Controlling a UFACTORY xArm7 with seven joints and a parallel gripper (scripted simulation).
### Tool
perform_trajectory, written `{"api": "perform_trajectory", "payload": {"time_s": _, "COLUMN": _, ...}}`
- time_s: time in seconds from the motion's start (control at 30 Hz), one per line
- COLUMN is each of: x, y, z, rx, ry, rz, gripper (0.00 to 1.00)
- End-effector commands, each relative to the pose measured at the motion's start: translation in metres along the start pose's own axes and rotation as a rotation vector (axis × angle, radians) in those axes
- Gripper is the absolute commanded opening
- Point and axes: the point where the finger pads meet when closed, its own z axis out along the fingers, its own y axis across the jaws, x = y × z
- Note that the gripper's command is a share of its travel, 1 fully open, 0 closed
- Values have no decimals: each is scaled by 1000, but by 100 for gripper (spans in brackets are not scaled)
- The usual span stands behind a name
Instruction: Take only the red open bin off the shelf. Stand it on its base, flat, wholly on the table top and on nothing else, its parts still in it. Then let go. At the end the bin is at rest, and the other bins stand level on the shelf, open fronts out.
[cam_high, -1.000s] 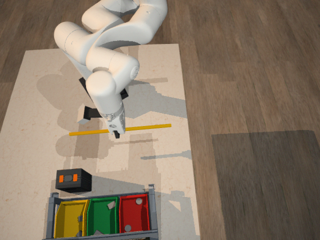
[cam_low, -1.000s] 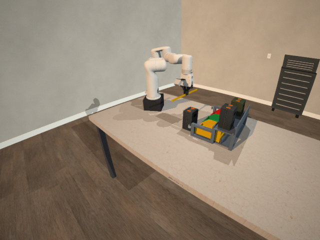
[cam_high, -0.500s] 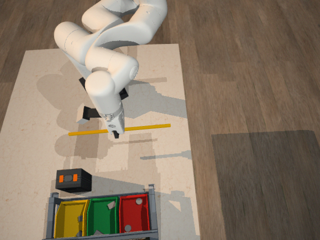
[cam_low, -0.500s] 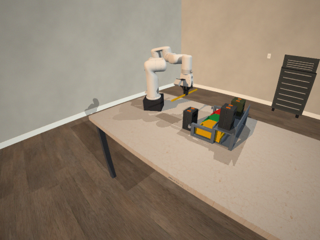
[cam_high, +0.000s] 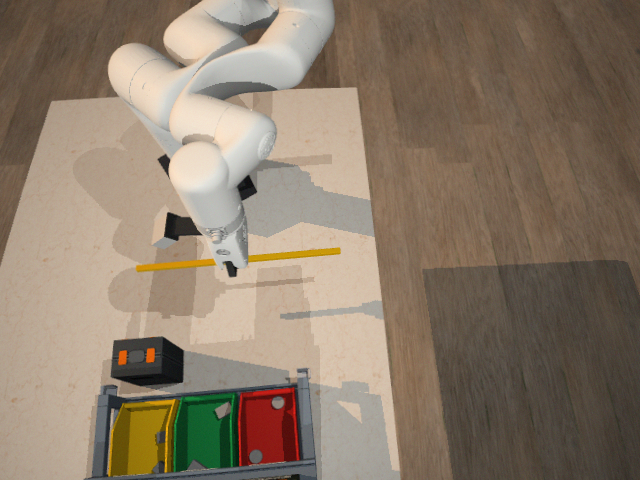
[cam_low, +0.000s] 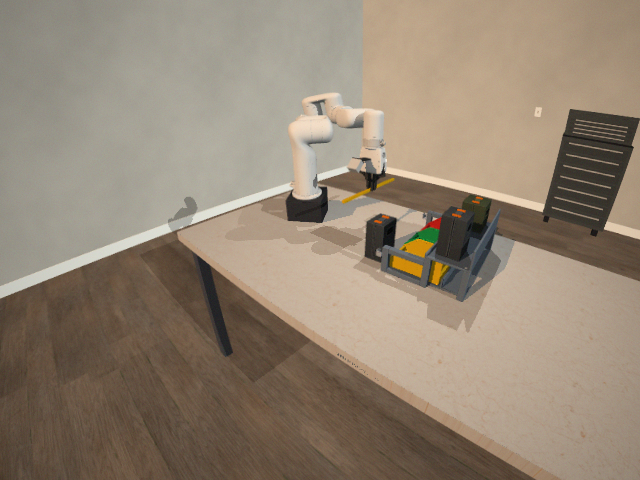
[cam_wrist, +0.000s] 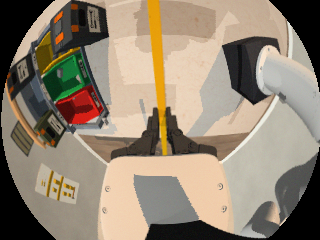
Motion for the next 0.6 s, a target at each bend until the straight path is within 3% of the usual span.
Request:
{"api": "perform_trajectory", "payload": {"time_s": 0.0, "x": 0, "y": 0, "z": 11, "rx": 2, "ry": -1, "rz": 0, "gripper": 0}}
{"api": "perform_trajectory", "payload": {"time_s": 0.07, "x": 0, "y": 0, "z": 19, "rx": 2, "ry": -1, "rz": 0, "gripper": 0}}
{"api": "perform_trajectory", "payload": {"time_s": 0.47, "x": 0, "y": 0, "z": 19, "rx": 2, "ry": -1, "rz": 0, "gripper": 0}}
{"api": "perform_trajectory", "payload": {"time_s": 0.57, "x": 0, "y": 0, "z": 30, "rx": 2, "ry": -1, "rz": 0, "gripper": 0}}
